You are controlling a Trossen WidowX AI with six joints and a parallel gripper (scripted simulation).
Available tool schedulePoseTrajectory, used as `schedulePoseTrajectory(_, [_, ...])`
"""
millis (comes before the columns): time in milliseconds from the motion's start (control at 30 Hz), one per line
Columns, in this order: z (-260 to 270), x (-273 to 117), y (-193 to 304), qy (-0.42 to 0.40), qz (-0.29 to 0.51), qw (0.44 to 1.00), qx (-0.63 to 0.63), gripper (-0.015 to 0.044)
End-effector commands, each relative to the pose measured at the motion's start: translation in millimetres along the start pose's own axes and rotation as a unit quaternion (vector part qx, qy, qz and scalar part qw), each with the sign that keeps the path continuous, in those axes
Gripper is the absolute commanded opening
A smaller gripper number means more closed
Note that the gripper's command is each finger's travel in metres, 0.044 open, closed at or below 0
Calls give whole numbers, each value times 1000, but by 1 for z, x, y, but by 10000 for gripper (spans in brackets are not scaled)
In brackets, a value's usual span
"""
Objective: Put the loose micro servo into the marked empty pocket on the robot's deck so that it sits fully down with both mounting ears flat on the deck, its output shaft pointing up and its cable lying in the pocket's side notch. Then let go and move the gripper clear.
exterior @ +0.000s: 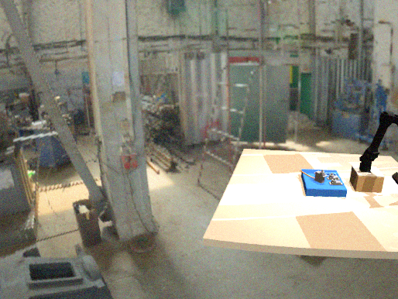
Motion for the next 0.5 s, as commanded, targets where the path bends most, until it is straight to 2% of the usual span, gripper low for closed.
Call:
schedulePoseTrajectory(0, [-22, -25, -10, -3, -46, 999, -23, 440])
schedulePoseTrajectory(200, [-67, -75, -21, 2, -136, 990, -48, 440])
schedulePoseTrajectory(467, [-139, -133, -10, 52, -231, 968, -83, 440])
Point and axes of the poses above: the point midway between the two fingers, 35 mm back from their tips, its own x axis out along the fingers, its own z axis across the jaws, y = z × x, the point moved 3 cm from there along -x, back along the fingers, and after that the axes turned 5 degrees about x, right-handed, at the moved point
